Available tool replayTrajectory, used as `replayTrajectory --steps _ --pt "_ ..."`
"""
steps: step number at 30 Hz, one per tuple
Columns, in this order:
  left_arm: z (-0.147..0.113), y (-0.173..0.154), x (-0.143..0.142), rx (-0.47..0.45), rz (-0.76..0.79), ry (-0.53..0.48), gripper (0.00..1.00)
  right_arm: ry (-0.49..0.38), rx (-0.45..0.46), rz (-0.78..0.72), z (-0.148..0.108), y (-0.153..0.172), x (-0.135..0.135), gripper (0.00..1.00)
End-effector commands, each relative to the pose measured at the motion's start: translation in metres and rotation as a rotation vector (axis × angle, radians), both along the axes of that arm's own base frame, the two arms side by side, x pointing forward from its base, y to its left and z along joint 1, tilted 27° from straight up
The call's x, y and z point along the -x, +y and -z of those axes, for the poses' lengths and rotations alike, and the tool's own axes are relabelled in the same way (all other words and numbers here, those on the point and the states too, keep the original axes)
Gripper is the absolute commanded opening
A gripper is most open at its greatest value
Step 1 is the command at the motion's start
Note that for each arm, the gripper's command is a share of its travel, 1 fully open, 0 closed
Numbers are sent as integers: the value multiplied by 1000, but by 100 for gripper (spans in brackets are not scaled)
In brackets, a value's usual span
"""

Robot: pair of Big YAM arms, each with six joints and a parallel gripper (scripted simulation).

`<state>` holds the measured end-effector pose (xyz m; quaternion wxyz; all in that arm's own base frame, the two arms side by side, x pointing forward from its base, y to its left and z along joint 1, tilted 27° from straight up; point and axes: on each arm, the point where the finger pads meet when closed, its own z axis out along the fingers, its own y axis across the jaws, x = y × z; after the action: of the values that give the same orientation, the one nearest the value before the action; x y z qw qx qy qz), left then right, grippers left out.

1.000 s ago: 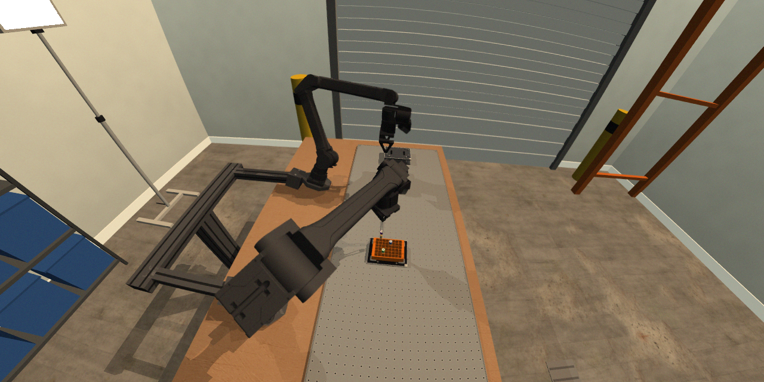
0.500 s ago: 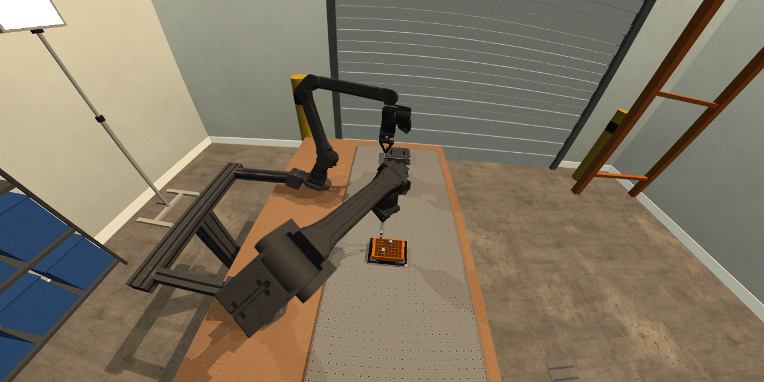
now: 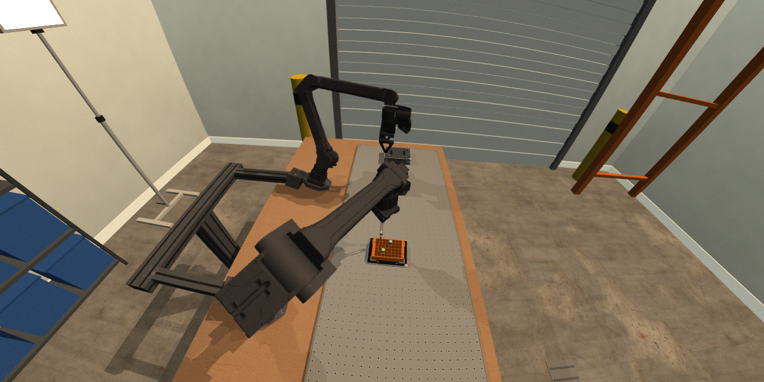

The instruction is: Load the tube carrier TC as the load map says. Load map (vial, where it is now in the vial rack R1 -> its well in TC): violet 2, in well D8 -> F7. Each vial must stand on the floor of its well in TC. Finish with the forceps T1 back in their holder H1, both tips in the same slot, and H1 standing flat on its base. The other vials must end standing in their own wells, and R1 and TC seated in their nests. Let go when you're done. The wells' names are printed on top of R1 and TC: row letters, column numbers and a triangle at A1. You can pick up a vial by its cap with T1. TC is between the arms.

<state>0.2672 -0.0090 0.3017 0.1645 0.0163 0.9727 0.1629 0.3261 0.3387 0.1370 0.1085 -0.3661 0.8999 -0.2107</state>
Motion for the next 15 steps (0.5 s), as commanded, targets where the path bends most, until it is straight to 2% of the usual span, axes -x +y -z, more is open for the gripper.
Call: replayTrajectory --steps 1,15 --pt "-13 -2 -5 10 -4 -32 100 4 5 4 5 -4 -6 9" --pt "-13 -2 -5 10 -4 -32 100 1 -4 4 6 -3 -8 9"
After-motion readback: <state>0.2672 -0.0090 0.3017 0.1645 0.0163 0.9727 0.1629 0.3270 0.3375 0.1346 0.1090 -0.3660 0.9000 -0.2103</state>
